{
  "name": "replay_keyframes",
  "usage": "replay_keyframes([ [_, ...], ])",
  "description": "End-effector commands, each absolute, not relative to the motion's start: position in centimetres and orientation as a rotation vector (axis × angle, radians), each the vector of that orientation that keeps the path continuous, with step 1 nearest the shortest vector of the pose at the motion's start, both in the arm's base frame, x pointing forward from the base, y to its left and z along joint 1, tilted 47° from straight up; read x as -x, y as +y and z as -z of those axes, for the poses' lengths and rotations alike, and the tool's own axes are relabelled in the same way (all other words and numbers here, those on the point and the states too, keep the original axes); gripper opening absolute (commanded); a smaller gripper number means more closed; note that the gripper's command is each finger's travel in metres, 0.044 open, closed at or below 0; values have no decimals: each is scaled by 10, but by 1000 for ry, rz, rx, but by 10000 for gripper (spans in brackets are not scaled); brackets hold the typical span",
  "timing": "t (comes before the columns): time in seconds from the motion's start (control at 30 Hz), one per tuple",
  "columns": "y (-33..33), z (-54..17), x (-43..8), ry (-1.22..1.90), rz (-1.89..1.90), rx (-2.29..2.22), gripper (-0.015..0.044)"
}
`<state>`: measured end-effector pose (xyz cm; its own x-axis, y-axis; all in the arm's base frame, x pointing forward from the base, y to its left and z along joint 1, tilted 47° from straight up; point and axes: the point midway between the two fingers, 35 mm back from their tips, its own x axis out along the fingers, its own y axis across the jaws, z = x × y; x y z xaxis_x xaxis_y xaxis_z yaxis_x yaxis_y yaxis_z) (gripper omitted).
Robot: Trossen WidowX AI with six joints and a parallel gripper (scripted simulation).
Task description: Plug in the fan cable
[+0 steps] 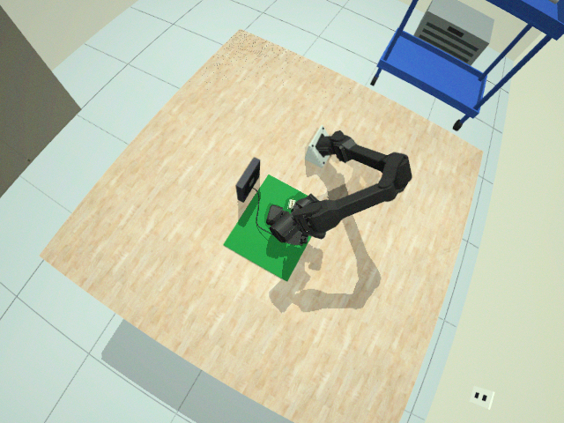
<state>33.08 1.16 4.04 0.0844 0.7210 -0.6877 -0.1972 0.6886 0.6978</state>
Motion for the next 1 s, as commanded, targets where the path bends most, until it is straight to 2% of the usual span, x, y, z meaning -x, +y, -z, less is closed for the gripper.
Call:
replay_keyframes([
  [0.0,11,-41,-331,1318,-727,-492,125],
  [0.17,11,-41,-331,1318,-727,-492,0],
  [0.3,9,-42,-331,1318,-727,-492,0],
  [0.47,-25,-74,-327,1323,-724,-500,0],
  [0.97,-29,-69,-319,1451,-504,-762,0],
])
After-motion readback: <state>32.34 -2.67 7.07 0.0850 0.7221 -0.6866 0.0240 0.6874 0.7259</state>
